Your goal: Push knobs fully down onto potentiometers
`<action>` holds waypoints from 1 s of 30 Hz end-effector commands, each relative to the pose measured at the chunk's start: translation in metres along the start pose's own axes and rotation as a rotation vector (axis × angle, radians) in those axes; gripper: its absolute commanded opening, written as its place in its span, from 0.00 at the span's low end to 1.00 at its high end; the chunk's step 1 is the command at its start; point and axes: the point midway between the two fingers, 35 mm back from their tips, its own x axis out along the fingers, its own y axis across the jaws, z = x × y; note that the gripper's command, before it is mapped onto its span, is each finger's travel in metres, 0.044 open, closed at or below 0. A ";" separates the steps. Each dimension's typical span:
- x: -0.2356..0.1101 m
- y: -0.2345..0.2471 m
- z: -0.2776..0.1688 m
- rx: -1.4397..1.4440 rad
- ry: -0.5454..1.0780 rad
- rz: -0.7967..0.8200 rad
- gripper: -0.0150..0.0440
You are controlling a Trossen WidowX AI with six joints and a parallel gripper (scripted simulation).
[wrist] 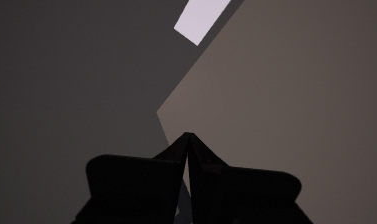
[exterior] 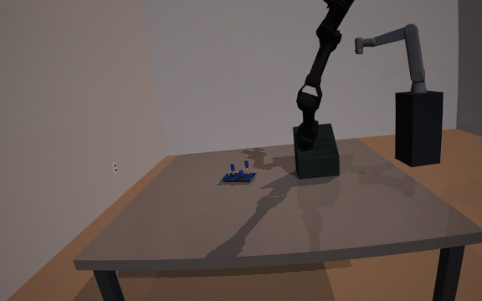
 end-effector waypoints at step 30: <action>-0.146 0.181 0.154 0.226 -0.377 0.736 0.25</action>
